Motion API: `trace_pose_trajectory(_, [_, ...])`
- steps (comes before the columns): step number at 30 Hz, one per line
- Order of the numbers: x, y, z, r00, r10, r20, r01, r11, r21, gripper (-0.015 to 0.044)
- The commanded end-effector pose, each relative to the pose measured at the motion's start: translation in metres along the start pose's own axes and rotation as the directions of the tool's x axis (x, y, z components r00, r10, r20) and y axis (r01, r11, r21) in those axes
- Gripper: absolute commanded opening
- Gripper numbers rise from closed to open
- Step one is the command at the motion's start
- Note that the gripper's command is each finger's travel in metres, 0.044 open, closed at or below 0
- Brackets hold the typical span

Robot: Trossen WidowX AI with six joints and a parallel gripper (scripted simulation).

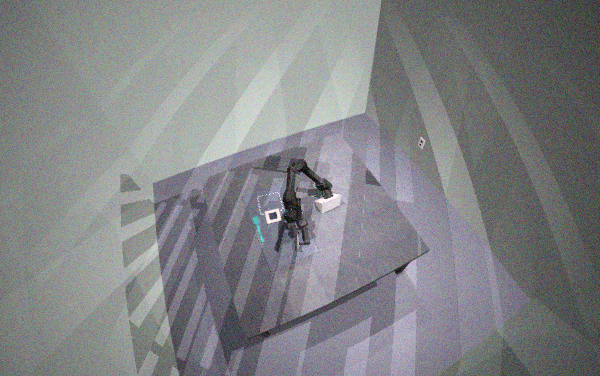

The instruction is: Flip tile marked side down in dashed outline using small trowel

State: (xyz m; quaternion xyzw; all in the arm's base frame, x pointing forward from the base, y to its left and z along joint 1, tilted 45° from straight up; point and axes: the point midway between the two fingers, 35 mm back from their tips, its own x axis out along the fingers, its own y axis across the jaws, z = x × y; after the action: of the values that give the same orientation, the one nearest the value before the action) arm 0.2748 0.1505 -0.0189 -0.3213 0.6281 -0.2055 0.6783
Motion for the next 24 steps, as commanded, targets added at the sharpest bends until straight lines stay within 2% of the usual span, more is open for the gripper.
trace_pose_trajectory(1, [0.002, 0.001, -0.006, 1.0, 0.001, -0.007, 0.0, 0.987, 0.162, 0.01])
trace_pose_trajectory(12, [0.003, 0.003, -0.017, 1.0, 0.0, -0.008, 0.004, 0.856, 0.517, 0.01])
trace_pose_trajectory(24, [0.004, 0.005, -0.029, 1.0, -0.001, -0.009, 0.009, 0.575, 0.818, 0.01])
